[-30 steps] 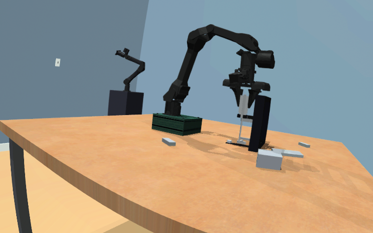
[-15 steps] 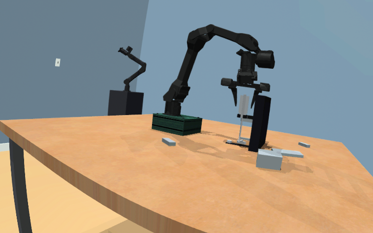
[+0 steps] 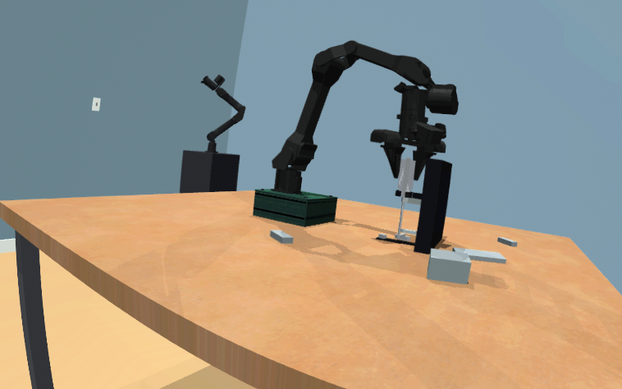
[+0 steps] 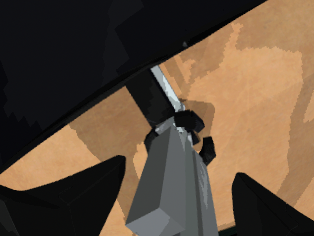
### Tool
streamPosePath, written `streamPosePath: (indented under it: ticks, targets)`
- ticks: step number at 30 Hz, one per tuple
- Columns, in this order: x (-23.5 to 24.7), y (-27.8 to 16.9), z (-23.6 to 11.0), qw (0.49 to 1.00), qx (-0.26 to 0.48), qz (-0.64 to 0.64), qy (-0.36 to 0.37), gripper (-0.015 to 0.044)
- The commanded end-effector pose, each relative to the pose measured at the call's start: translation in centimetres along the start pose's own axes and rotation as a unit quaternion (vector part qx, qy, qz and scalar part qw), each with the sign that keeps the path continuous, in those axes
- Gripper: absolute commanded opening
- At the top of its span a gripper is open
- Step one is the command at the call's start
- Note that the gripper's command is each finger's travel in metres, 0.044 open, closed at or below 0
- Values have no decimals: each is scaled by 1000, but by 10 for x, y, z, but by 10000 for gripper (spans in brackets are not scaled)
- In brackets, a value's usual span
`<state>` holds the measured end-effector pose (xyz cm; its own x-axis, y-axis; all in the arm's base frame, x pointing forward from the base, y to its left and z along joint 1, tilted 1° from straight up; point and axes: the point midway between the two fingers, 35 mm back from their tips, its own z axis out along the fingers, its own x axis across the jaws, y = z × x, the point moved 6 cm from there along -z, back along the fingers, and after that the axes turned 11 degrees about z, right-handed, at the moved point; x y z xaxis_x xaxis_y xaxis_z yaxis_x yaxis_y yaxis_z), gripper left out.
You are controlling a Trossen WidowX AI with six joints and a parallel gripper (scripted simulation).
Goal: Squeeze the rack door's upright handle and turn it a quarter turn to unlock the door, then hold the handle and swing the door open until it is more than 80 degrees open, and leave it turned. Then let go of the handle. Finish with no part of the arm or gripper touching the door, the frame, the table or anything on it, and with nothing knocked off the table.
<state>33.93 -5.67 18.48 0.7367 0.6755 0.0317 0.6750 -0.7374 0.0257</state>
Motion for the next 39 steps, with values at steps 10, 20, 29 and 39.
streamPosePath:
  ticks: [10, 20, 29, 39]
  targets:
    - [0, 0, 1, 947, 1, -322, 1, 281]
    - [0, 0, 1, 839, 1, -545, 2, 281]
    - [0, 0, 1, 697, 0, -717, 2, 281]
    - [0, 0, 1, 500, 0, -866, 2, 281]
